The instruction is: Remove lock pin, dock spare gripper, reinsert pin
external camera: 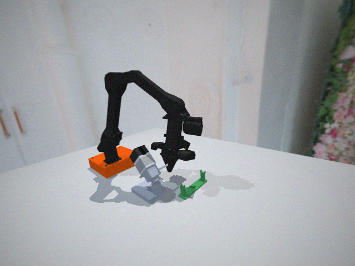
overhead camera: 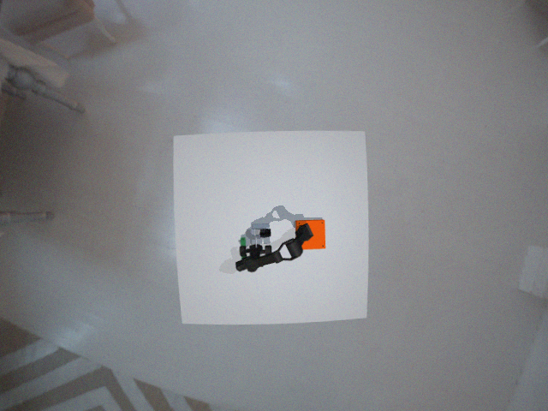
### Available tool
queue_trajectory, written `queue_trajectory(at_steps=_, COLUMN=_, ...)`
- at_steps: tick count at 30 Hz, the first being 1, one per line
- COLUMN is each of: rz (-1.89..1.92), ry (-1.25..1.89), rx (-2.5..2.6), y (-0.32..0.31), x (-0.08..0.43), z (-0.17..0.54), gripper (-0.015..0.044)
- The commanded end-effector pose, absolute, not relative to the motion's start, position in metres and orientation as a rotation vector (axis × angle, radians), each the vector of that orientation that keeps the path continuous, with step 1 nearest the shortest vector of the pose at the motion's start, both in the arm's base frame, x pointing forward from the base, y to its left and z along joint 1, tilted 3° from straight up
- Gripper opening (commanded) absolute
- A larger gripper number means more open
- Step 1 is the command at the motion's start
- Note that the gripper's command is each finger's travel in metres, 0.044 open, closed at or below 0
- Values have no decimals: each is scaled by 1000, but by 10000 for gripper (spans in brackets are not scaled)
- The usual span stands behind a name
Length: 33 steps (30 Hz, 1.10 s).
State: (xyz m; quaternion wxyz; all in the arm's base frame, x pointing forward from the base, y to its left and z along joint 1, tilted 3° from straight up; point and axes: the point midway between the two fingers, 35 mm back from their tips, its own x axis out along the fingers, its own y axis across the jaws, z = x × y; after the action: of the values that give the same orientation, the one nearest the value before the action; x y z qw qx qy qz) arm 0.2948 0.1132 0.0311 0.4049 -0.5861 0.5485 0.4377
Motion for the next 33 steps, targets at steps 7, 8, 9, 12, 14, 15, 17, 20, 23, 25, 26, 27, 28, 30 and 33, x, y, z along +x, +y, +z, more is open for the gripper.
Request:
queue_trajectory(at_steps=7, rz=1107, ry=1384, rx=-1484, y=106, x=296, z=31, gripper=0)
queue_trajectory(at_steps=8, rz=1107, ry=1384, rx=-1484, y=106, x=296, z=31, gripper=0)
queue_trajectory(at_steps=9, rz=1107, ry=1384, rx=-1484, y=105, x=296, z=31, gripper=0)
queue_trajectory(at_steps=12, rz=1108, ry=1385, rx=-1484, y=103, x=296, z=31, gripper=0)
queue_trajectory(at_steps=14, rz=1109, ry=1386, rx=-1483, y=101, x=296, z=32, gripper=0)
queue_trajectory(at_steps=15, rz=1109, ry=1386, rx=-1483, y=101, x=296, z=32, gripper=0)
queue_trajectory(at_steps=17, rz=1109, ry=1386, rx=-1483, y=100, x=296, z=32, gripper=0)
queue_trajectory(at_steps=20, rz=1110, ry=1387, rx=-1483, y=98, x=297, z=32, gripper=0)
queue_trajectory(at_steps=23, rz=1112, ry=1388, rx=-1482, y=96, x=298, z=32, gripper=0)
queue_trajectory(at_steps=25, rz=1112, ry=1389, rx=-1482, y=95, x=298, z=32, gripper=0)
queue_trajectory(at_steps=26, rz=1113, ry=1389, rx=-1481, y=94, x=298, z=32, gripper=0)
queue_trajectory(at_steps=27, rz=1114, ry=1390, rx=-1481, y=93, x=298, z=32, gripper=0)
queue_trajectory(at_steps=28, rz=1114, ry=1390, rx=-1481, y=93, x=298, z=32, gripper=0)
queue_trajectory(at_steps=30, rz=1115, ry=1391, rx=-1480, y=91, x=298, z=32, gripper=0)
queue_trajectory(at_steps=33, rz=1116, ry=1392, rx=-1480, y=90, x=298, z=32, gripper=0)
